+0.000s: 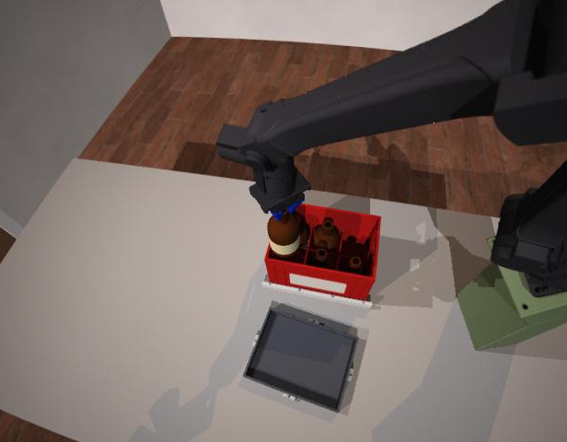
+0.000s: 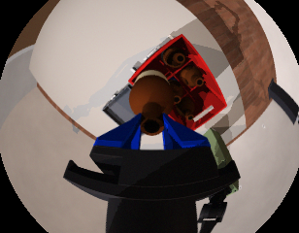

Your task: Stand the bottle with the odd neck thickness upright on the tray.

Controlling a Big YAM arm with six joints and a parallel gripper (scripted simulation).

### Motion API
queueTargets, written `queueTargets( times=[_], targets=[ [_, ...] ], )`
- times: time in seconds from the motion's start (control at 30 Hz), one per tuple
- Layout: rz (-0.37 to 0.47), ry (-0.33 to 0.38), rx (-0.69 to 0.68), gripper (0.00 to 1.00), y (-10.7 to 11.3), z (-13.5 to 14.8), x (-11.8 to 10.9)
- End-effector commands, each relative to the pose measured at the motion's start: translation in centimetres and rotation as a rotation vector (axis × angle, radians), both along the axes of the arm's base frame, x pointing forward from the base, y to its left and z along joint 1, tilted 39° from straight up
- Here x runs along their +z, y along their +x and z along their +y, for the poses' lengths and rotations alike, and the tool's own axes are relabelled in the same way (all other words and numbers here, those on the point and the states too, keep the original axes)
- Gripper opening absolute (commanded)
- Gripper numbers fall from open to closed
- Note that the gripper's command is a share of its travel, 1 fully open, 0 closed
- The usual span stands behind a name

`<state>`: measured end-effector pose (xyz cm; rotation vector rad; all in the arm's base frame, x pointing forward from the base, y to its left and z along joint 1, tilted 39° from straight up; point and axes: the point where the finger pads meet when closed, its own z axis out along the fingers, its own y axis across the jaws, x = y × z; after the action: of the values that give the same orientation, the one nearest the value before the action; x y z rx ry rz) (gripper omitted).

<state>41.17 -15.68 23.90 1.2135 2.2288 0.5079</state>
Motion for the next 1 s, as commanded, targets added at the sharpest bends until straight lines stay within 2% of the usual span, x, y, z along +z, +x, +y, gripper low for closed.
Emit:
queueTargets(
  times=[0.0, 0.03, 0.07, 0.17, 0.53, 0.63, 0.97],
  targets=[
    [-0.058, -0.024, -0.004, 0.0, 0.9, 0.1, 2.9],
    [-0.058, -0.024, -0.004, 0.0, 0.9, 0.1, 2.9],
    [-0.039, -0.014, -0.026, 0.0, 0.5, -0.7, 1.9],
    [-0.03, -0.009, -0.004, 0.0, 0.1, 0.9, 1.2],
    [-0.031, -0.008, -0.005, 0.0, -0.1, 2.2, 1.2],
    [-0.03, -0.008, -0.023, 0.0, -0.4, 1.7, 1.1],
    [-0.032, -0.007, -0.005, 0.0, -0.3, 4.2, 1.1]
  ],
)
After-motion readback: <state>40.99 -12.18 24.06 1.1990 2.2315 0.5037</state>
